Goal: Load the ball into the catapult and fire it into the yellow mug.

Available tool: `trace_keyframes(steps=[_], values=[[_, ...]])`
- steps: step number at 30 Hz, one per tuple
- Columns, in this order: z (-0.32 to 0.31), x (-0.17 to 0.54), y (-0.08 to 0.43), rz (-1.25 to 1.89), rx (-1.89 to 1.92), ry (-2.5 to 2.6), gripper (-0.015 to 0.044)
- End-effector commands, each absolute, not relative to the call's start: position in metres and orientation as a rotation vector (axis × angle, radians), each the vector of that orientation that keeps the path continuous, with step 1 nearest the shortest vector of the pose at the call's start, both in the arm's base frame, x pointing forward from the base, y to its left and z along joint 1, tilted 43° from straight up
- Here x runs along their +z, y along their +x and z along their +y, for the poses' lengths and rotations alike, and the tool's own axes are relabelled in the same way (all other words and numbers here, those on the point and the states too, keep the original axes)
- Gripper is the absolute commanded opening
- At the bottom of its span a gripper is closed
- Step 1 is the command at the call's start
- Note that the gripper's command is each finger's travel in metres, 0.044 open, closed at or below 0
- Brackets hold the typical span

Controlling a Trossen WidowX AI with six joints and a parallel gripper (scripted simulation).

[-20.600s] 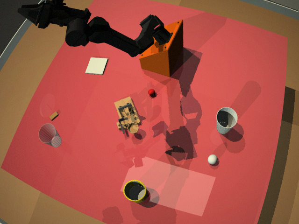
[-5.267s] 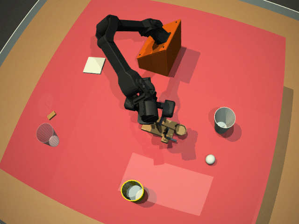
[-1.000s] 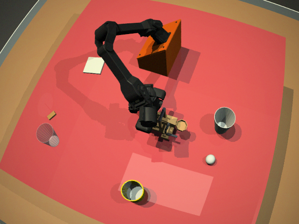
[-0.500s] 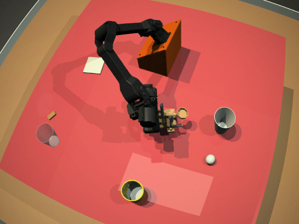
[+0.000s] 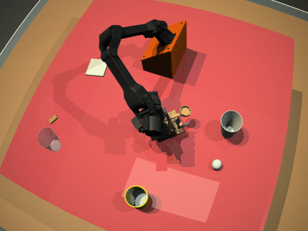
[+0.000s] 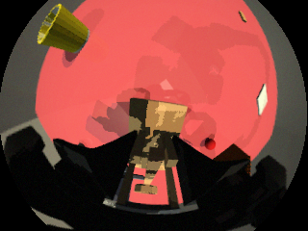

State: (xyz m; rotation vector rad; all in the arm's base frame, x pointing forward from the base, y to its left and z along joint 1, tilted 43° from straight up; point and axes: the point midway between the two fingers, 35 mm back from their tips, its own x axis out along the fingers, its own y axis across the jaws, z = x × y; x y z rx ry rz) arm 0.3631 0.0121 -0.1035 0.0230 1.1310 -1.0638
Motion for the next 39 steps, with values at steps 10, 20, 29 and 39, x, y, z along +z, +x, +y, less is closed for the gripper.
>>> trace_keyframes(steps=[10, 20, 29, 39], values=[[0.011, -0.110, 0.369, 1.136, -1.040, 0.010, 0.0000], [0.000, -0.122, 0.370, 1.136, -1.040, 0.009, 0.0000], [-0.010, -0.133, 0.370, 1.136, -1.041, 0.008, 0.0000], [-0.014, -0.135, 0.370, 1.138, -1.052, 0.015, 0.0000]])
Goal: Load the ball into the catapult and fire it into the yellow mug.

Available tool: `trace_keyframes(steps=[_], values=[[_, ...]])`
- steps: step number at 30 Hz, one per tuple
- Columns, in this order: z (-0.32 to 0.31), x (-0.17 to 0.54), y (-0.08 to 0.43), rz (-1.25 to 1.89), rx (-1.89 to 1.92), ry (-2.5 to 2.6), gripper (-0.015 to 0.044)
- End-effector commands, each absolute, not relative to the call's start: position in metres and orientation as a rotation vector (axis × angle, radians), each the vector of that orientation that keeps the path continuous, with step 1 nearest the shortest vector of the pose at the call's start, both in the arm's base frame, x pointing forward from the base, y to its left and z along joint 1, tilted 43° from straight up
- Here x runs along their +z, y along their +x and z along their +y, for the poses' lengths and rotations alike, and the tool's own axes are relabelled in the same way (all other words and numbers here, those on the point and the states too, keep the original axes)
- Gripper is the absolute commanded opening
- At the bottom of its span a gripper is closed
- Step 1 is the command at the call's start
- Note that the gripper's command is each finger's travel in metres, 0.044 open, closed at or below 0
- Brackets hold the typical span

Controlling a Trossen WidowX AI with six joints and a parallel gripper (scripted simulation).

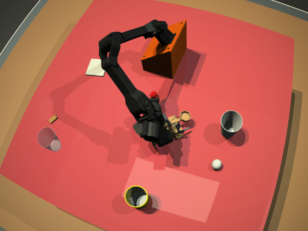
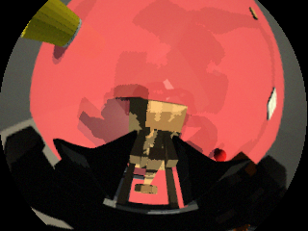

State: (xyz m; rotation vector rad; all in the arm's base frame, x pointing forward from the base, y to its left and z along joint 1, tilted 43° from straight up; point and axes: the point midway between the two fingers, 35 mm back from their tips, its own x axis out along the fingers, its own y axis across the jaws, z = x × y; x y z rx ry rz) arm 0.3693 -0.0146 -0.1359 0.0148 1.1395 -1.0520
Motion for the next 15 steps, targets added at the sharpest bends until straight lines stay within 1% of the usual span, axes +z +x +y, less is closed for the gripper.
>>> trace_keyframes(steps=[1, 15], values=[[-0.0140, -0.1350, 0.3696, 1.138, -1.052, 0.015, 0.0026], [-0.0121, -0.1333, 0.3698, 1.138, -1.051, 0.016, 0.0394]])
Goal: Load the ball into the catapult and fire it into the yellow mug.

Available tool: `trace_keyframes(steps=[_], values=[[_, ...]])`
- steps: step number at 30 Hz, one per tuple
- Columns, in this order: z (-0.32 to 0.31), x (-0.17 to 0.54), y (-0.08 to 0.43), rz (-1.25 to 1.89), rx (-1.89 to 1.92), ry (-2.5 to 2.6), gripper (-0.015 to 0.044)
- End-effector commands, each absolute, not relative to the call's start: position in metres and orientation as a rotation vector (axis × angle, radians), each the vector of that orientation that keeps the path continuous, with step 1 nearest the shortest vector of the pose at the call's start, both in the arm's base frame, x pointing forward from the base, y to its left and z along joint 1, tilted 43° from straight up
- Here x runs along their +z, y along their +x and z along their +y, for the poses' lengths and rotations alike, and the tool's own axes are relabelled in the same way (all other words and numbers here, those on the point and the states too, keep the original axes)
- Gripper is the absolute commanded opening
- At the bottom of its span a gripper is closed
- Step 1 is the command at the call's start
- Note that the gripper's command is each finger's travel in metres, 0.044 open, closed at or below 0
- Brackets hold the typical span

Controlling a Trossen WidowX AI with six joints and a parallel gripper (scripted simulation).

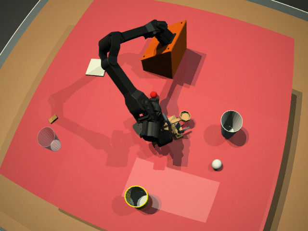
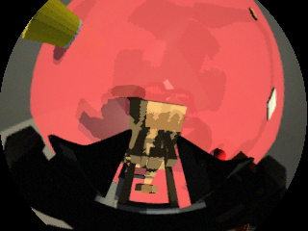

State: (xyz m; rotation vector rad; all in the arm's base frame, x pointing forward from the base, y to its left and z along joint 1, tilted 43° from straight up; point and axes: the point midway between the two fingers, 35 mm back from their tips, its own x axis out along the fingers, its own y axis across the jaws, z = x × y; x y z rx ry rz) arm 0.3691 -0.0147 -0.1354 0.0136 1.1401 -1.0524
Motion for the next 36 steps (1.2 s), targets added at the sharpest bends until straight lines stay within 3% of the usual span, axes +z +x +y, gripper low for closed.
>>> trace_keyframes(steps=[1, 8, 36], values=[[-0.007, -0.128, 0.371, 1.139, -1.050, 0.016, 0.0420], [0.054, -0.062, 0.366, 1.143, -1.049, 0.018, 0.0440], [0.013, -0.107, 0.368, 1.138, -1.038, 0.007, 0.0440]])
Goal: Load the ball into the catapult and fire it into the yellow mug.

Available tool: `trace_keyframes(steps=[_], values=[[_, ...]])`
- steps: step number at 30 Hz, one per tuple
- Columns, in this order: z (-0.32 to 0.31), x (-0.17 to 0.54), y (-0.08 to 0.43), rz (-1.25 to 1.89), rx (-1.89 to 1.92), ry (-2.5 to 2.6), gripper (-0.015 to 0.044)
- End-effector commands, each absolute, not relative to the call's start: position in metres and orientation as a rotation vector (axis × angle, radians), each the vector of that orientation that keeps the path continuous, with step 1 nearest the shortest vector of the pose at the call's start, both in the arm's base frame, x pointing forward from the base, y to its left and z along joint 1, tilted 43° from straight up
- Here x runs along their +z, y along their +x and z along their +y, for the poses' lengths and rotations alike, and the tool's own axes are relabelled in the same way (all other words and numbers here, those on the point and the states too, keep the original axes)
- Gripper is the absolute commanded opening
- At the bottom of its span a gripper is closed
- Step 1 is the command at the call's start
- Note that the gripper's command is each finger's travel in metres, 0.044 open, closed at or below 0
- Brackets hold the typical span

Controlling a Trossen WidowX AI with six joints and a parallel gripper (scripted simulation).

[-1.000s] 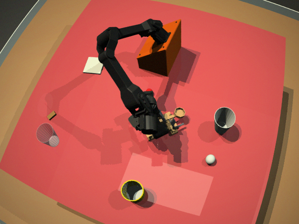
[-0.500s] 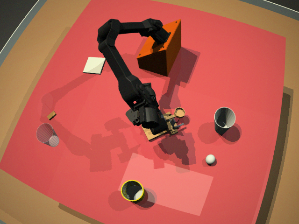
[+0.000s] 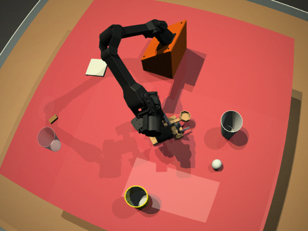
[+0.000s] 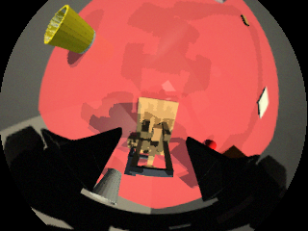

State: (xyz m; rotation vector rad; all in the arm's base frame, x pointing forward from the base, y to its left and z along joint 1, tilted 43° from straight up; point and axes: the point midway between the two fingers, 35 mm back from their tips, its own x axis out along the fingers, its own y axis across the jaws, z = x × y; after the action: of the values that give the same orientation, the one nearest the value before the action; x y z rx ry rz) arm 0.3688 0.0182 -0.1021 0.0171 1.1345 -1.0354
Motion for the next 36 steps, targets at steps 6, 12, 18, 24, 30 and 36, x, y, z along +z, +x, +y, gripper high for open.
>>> trace_keyframes(steps=[6, 12, 18, 24, 30, 36], values=[[0.006, -0.115, 0.368, 1.138, -1.038, 0.007, 0.0440], [-0.001, -0.122, 0.368, 1.138, -1.038, 0.007, 0.0440], [-0.007, -0.129, 0.368, 1.138, -1.039, 0.006, 0.0440], [-0.014, -0.136, 0.368, 1.137, -1.039, 0.005, 0.0440], [-0.015, -0.136, 0.369, 1.135, -1.041, 0.015, 0.0414], [-0.015, -0.136, 0.369, 1.135, -1.041, 0.015, 0.0256]])
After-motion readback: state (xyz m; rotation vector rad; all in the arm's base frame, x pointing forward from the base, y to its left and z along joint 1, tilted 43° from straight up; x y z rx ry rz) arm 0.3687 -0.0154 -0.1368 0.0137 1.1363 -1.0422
